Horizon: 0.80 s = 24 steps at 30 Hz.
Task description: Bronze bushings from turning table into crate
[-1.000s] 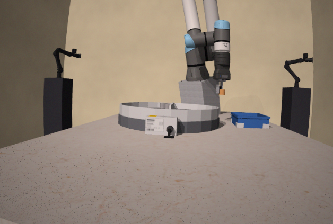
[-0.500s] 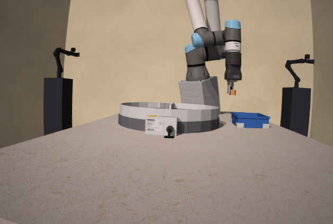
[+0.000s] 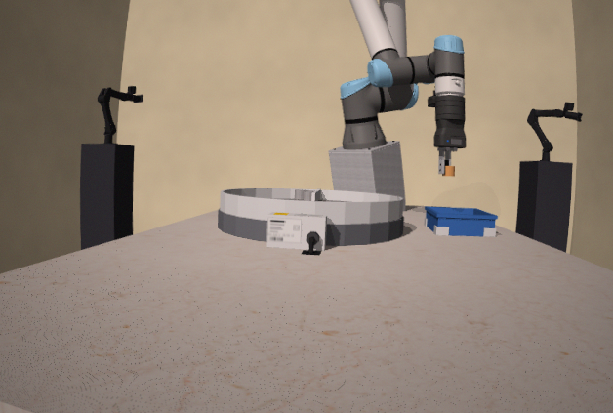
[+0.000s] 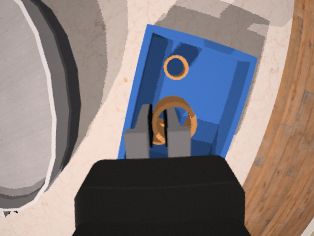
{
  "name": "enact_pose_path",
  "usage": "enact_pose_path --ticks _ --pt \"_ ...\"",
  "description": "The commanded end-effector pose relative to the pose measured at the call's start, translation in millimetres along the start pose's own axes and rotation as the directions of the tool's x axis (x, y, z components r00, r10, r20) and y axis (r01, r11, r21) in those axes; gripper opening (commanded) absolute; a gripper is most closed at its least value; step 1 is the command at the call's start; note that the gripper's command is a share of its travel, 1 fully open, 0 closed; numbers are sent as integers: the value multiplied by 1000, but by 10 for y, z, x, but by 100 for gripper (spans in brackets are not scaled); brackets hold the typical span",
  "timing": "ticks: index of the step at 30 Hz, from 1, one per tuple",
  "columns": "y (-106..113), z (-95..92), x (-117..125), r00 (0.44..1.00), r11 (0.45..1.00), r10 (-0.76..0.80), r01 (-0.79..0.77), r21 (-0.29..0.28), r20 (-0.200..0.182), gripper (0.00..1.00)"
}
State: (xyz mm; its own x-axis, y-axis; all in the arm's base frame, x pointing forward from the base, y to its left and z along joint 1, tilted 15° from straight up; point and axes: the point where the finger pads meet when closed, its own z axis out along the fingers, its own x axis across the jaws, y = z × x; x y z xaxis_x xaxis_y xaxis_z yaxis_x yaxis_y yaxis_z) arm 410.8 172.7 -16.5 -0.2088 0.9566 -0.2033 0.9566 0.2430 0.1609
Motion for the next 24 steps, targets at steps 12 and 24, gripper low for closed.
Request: enact_pose_path --ticks 12,24 --pt "26 251 14 1000 1000 3 -3 2 2 0" --pt "40 500 22 1000 1000 6 -6 5 4 0"
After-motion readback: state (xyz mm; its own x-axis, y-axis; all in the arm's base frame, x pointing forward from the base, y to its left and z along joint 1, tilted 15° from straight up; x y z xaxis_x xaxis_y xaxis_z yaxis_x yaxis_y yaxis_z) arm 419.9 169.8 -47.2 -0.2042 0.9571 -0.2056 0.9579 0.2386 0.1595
